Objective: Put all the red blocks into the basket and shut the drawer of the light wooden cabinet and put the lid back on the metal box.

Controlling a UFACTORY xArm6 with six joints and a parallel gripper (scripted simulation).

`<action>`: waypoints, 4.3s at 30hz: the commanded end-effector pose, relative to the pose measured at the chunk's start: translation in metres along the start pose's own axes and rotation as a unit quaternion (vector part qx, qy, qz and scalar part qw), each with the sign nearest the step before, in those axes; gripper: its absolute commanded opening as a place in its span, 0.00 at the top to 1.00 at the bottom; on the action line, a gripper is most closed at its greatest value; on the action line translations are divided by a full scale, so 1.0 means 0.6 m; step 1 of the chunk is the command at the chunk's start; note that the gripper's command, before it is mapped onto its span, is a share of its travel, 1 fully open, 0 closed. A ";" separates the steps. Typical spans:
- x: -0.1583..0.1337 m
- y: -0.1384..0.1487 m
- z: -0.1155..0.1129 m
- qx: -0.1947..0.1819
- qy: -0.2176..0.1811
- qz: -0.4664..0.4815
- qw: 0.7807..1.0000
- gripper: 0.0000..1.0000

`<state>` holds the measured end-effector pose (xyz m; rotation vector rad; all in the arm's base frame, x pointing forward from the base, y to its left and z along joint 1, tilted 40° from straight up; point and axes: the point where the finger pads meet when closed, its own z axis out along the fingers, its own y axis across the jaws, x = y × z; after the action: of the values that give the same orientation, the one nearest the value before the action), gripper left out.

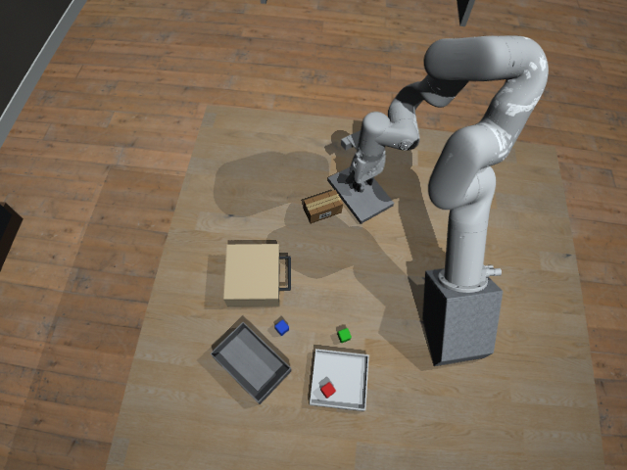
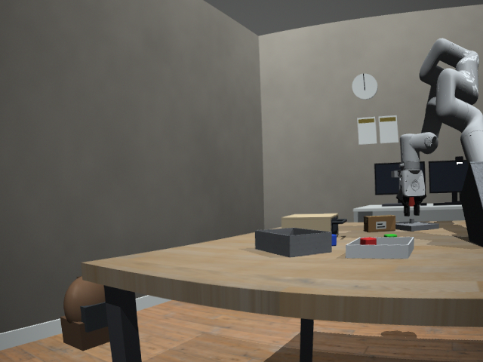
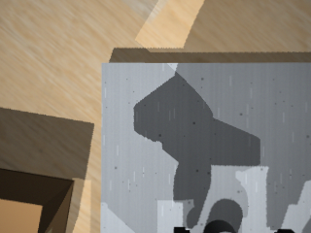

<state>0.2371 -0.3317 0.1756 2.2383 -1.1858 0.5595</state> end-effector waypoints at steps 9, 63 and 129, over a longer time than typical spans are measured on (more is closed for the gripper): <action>0.002 0.000 -0.001 0.000 0.001 0.000 1.000 0.56; 0.002 0.000 0.042 0.000 0.001 0.000 1.000 0.56; 0.002 0.000 0.037 0.000 0.001 0.000 1.000 1.00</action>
<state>0.2397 -0.3473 0.1564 2.2384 -1.1861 0.5586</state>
